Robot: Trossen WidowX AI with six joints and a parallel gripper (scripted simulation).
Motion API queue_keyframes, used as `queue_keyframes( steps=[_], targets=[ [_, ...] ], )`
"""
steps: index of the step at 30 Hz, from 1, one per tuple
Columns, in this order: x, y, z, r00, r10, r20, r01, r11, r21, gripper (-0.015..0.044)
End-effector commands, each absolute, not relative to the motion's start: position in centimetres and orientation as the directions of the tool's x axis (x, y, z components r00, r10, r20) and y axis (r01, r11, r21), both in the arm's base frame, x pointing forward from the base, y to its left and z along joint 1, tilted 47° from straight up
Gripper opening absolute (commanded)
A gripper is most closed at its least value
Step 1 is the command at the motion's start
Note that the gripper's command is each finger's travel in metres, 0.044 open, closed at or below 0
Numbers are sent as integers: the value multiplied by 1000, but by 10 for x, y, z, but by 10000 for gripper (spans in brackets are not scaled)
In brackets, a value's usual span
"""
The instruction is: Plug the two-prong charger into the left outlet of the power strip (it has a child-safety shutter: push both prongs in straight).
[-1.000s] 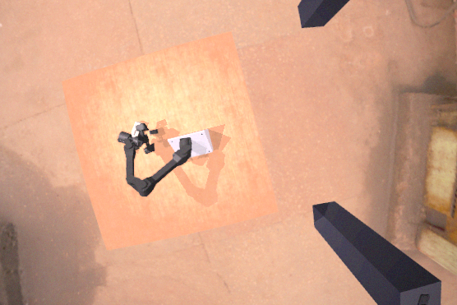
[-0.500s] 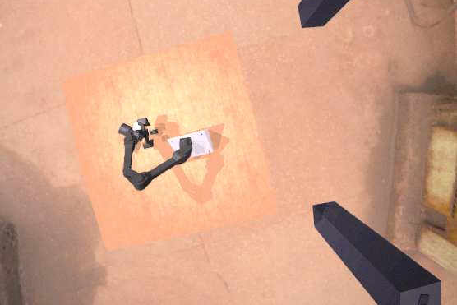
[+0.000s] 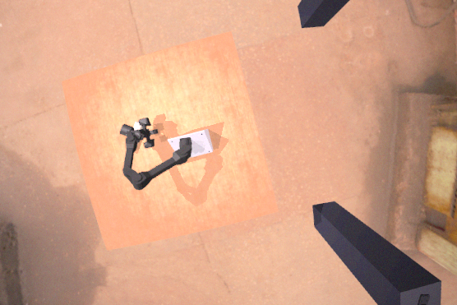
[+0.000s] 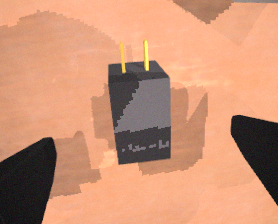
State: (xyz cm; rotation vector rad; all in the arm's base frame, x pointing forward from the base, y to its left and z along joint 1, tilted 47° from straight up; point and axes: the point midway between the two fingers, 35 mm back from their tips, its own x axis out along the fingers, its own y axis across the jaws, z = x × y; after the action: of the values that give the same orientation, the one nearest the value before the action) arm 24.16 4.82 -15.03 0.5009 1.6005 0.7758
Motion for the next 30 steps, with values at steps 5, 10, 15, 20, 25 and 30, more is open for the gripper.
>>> queue_keyframes(
  steps=[5,10,15,20,25,30],
  targets=[
    [239,58,-160,-182,705,-685,-97,680,726,440],
    [238,64,-165,-182,706,-685,-97,680,727,440],
    [237,70,-170,-182,706,-684,-97,679,727,440],
    [236,75,-176,-183,707,-683,-97,678,728,440],
    [235,79,-179,-183,708,-682,-97,678,729,440],
    [236,77,-177,-183,705,-685,-104,679,727,309]
  ],
)
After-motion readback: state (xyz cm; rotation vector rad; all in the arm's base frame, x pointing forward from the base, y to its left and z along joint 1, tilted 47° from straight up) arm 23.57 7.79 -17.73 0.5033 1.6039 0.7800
